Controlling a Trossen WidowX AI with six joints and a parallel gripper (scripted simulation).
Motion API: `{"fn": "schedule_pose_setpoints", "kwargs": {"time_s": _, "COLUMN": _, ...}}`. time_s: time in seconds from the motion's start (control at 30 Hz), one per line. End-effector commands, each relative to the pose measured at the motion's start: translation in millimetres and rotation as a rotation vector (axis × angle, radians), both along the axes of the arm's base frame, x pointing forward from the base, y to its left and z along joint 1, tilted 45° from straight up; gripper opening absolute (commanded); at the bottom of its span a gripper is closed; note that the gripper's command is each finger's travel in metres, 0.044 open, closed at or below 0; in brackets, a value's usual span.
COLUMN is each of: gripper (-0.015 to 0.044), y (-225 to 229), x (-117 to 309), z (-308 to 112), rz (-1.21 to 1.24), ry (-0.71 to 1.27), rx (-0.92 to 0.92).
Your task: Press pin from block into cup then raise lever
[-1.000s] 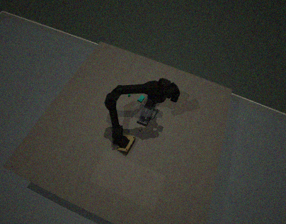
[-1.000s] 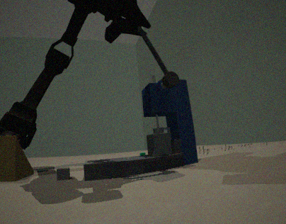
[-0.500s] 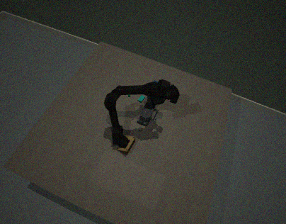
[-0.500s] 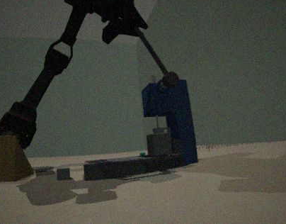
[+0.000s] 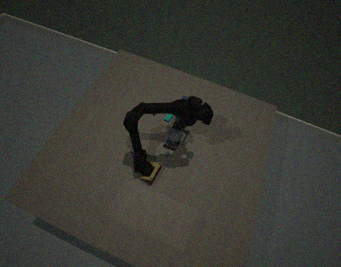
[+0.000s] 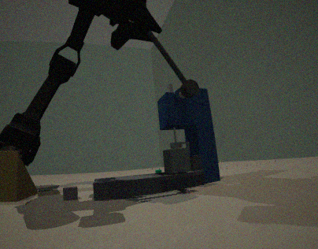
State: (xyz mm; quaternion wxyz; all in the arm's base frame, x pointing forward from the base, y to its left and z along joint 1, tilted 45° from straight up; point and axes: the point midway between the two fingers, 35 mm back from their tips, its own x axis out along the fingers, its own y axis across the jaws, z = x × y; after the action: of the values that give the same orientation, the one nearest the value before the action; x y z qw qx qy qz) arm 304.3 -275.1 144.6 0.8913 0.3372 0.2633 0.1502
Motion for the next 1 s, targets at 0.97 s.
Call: {"fn": "schedule_pose_setpoints", "kwargs": {"time_s": 0.97, "gripper": 0.0, "y": 7.9, "x": -17.5, "z": -11.3, "rz": -0.002, "ry": 0.011, "rx": 0.01}}
